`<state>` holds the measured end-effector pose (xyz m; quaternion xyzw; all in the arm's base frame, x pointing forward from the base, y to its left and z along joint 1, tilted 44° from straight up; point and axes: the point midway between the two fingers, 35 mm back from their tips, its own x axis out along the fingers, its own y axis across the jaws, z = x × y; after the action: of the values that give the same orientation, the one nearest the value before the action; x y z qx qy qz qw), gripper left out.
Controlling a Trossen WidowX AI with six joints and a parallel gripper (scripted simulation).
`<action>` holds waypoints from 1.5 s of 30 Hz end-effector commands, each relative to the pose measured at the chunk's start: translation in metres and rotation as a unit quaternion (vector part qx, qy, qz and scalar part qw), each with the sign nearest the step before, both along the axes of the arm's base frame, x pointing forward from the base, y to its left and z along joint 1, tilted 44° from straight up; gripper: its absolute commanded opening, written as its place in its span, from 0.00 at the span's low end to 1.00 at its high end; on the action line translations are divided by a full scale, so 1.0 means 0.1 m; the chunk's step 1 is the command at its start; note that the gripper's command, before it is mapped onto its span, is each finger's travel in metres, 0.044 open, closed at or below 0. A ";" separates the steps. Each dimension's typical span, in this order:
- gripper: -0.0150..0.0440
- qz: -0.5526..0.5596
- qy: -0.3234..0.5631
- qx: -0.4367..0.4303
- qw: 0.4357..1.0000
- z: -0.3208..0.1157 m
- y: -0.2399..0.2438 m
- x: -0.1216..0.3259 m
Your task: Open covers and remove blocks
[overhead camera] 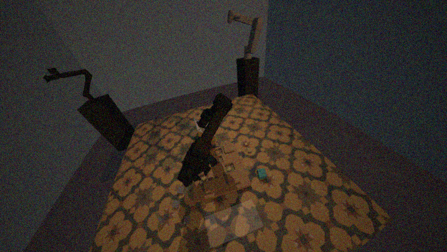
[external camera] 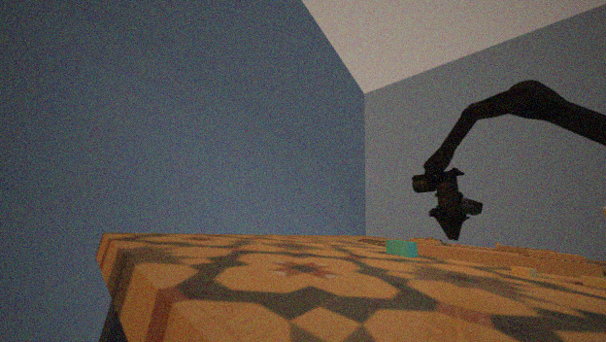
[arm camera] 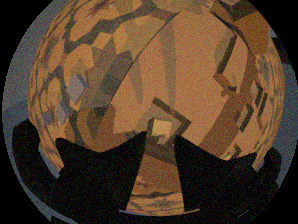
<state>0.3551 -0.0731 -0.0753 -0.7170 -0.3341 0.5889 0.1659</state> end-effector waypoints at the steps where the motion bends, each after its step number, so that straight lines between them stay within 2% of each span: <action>1: 0.50 -0.001 0.005 0.004 1.000 -0.04 0.05 -0.02; 29: 0.50 -0.001 0.005 0.004 1.000 -0.16 0.16 -0.01; 38: 0.40 0.001 0.001 0.001 1.000 -0.14 0.14 0.01; 45: 0.39 0.000 0.001 0.001 1.000 -0.12 0.11 0.01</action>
<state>0.3555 -0.0596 -0.0892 -0.7154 -0.3346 0.5899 0.1681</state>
